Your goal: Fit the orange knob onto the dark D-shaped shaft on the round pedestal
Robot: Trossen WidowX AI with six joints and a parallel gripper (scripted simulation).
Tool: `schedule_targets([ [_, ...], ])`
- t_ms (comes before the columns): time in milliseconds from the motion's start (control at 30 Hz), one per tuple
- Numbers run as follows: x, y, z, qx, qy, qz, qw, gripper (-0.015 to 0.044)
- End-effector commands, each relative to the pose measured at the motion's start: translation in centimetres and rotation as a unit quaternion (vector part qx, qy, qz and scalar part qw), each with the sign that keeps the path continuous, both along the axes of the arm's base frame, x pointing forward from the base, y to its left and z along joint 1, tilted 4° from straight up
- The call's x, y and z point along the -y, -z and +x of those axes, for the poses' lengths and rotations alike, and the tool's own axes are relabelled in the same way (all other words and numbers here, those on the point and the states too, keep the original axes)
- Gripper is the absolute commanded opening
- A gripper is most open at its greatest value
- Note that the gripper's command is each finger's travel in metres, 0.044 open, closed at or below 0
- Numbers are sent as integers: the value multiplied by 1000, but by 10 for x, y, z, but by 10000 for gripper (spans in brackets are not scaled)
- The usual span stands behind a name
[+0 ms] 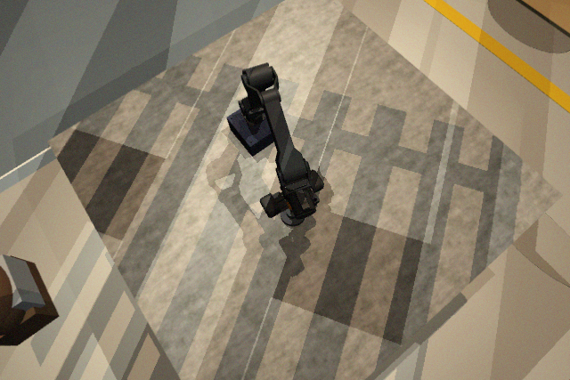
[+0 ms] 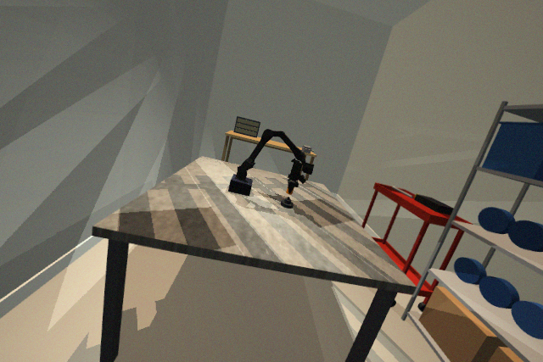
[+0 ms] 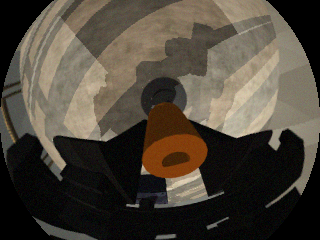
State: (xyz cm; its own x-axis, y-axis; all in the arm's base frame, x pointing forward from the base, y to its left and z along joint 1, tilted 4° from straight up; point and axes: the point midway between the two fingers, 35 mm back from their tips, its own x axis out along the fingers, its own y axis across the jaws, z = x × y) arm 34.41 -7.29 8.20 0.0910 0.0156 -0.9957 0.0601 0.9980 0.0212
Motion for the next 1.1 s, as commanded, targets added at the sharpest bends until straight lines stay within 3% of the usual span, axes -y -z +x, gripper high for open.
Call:
schedule_targets([
  [0, 5, -1, 5, 7, -3, 1, 1000, 0],
  [333, 5, 25, 7, 7, -3, 1, 1000, 0],
  [1067, 4, 24, 9, 7, -1, 1, 1000, 0],
])
